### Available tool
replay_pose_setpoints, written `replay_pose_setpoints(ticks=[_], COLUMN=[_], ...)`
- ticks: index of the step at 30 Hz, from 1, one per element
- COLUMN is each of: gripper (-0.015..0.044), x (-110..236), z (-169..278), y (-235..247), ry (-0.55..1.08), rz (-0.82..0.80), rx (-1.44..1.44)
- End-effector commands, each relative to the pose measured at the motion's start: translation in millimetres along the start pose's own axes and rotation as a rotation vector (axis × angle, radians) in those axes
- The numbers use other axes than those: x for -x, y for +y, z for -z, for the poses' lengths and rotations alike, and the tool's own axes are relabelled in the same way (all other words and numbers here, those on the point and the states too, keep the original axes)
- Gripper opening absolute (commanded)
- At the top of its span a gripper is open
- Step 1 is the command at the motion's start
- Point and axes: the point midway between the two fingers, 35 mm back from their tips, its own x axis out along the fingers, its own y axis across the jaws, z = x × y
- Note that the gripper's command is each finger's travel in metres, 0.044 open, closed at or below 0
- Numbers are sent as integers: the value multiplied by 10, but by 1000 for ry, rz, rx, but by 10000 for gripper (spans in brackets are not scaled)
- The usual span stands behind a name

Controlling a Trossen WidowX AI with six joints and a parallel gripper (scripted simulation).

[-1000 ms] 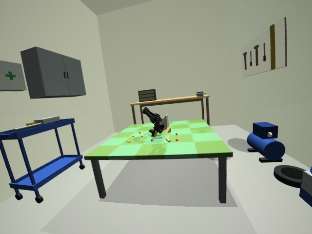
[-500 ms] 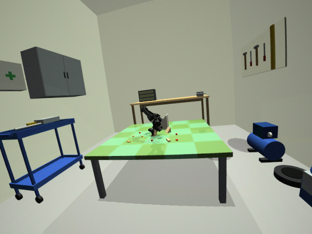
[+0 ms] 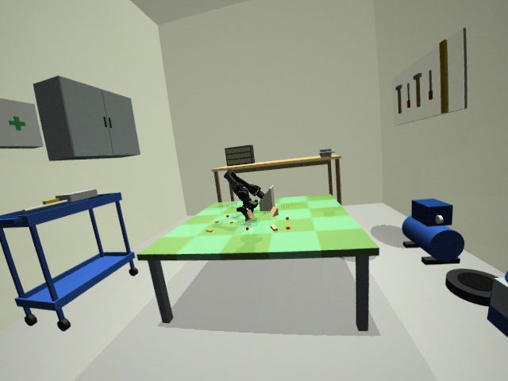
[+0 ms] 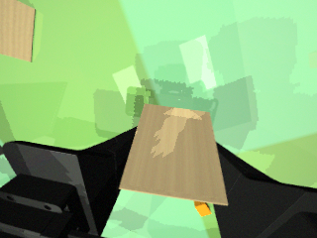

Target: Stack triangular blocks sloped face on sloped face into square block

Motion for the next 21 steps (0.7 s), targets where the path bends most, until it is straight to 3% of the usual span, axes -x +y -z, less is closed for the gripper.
replay_pose_setpoints(ticks=[1,21], gripper=[0,0], x=[15,60], z=[59,437], y=[33,26], ry=[-97,-638], rz=[-4,-5], rx=[10,14])
